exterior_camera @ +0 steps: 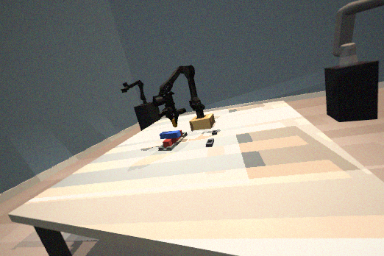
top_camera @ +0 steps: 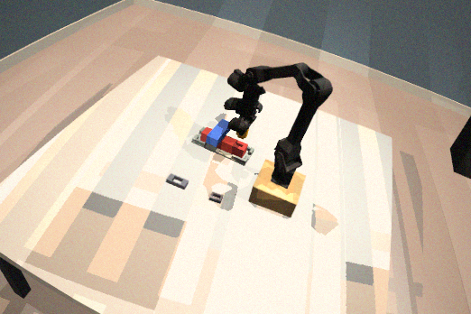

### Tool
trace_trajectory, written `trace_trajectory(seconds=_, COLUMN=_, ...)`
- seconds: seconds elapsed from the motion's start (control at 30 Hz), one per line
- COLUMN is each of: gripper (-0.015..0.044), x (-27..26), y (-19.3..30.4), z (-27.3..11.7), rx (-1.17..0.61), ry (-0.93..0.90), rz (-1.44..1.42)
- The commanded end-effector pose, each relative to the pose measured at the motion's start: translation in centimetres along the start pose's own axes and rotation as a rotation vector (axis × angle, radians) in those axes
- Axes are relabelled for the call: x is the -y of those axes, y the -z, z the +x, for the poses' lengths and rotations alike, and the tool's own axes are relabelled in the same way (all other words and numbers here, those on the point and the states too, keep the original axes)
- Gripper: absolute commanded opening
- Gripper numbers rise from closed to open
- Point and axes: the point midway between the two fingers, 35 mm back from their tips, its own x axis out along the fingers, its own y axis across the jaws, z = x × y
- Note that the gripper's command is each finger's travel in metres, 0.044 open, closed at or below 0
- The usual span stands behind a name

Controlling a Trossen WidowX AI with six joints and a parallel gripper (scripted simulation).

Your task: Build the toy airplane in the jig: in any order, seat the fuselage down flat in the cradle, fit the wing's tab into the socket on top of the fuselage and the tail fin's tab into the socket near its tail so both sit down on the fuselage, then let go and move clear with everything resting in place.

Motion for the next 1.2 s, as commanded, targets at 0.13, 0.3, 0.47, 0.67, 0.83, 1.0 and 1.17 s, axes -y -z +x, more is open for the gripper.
trace_trajectory(seconds=0.13, gripper=0.0065, x=0.1, y=0.0, z=0.0, rx=0.0, ry=0.003, rz=-0.003)
trace_trajectory(seconds=0.3, gripper=0.0065, x=0.1, y=0.0, z=0.8, rx=0.0, ry=0.003, rz=-0.003)
trace_trajectory(seconds=0.47, gripper=0.0065, x=0.1, y=-0.1, z=1.6, rx=0.0, ry=0.003, rz=-0.003)
trace_trajectory(seconds=0.67, gripper=0.0065, x=0.1, y=-0.1, z=2.6, rx=0.0, ry=0.003, rz=-0.003)
trace_trajectory(seconds=0.83, gripper=0.0065, x=0.1, y=0.0, z=3.4, rx=-0.001, ry=0.003, rz=-0.003)
trace_trajectory(seconds=1.0, gripper=0.0065, x=0.1, y=0.0, z=4.0, rx=-0.001, ry=0.003, rz=-0.003)
trace_trajectory(seconds=1.17, gripper=0.0045, x=0.1, y=0.0, z=3.9, rx=0.001, ry=0.0, rz=0.0)
